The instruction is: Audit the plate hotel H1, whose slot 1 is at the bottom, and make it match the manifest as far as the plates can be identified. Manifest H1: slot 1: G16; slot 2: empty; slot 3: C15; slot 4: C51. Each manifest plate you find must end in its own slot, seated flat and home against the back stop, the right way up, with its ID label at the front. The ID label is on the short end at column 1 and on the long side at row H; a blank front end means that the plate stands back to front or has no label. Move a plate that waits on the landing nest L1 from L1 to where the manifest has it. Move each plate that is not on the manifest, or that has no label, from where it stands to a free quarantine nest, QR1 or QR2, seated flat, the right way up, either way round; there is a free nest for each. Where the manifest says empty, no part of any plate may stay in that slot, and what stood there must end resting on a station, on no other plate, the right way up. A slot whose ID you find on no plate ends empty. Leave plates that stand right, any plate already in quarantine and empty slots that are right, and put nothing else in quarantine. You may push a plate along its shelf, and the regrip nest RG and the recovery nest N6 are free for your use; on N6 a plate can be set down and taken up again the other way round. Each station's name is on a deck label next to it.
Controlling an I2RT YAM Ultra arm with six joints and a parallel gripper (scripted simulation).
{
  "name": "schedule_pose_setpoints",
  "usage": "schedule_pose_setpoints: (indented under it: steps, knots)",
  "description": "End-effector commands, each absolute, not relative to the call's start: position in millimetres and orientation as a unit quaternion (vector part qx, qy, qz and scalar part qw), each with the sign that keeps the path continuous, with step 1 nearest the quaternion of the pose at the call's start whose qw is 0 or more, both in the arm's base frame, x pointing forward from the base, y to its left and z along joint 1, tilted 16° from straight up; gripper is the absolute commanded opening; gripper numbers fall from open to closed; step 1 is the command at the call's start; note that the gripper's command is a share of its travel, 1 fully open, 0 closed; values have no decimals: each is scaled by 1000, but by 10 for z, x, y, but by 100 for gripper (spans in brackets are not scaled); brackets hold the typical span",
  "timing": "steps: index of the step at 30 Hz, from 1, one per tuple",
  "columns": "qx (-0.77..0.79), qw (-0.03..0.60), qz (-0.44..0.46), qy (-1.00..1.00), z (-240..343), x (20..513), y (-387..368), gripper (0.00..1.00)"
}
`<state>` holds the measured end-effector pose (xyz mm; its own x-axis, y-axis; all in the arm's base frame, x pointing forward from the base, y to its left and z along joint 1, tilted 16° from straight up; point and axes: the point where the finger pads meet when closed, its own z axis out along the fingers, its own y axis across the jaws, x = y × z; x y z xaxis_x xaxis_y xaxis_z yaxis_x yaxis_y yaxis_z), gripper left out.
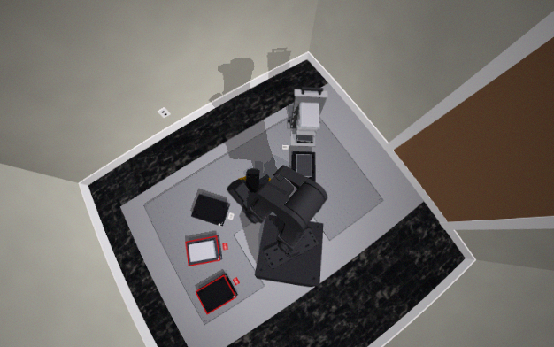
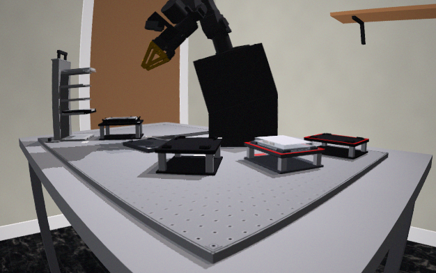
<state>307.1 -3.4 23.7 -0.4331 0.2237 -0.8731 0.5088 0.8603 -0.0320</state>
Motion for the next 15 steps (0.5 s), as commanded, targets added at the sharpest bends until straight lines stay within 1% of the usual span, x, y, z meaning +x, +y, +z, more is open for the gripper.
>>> schedule_pose_setpoints:
  steps: [1,15]
  knots:
    - [205,493,-139,834,311,3151,-61,100]
    - [205,493,-140,834,393,3206,-452,100]
